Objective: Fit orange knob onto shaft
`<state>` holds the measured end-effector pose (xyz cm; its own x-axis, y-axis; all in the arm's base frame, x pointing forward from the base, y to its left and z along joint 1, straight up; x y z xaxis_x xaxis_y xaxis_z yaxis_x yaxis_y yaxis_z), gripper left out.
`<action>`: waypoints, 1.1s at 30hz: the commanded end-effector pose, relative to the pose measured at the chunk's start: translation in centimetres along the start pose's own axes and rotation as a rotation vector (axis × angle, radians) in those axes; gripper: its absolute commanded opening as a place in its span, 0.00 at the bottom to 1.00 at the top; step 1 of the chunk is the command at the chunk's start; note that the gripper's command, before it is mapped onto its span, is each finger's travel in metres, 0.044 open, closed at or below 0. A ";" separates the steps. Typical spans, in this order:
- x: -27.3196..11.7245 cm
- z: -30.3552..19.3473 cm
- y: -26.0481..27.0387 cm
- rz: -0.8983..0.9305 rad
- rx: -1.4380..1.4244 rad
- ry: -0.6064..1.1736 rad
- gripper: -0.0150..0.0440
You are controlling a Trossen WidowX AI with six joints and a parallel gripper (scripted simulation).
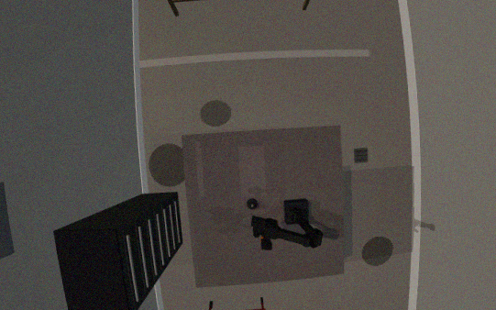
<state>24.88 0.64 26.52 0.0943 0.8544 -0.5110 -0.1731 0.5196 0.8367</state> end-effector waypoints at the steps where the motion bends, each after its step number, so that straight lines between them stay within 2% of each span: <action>1: 0.0 -0.1 -0.5 0.047 0.001 -0.011 0.25; 33: 0.1 -0.1 -0.3 0.020 0.001 -0.004 0.25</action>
<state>24.85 0.54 26.32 0.0926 0.8580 -0.5053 -0.1728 0.5136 0.8405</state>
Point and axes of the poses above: the point midway between the two fingers, 35 mm back from their tips, its own x axis out along the fingers, its own y axis across the jaws, z = x × y, the point moved 10 cm from there along -x, back along the fingers, and after that the axes turned 12 degrees about -x, right-handed, at the moved point
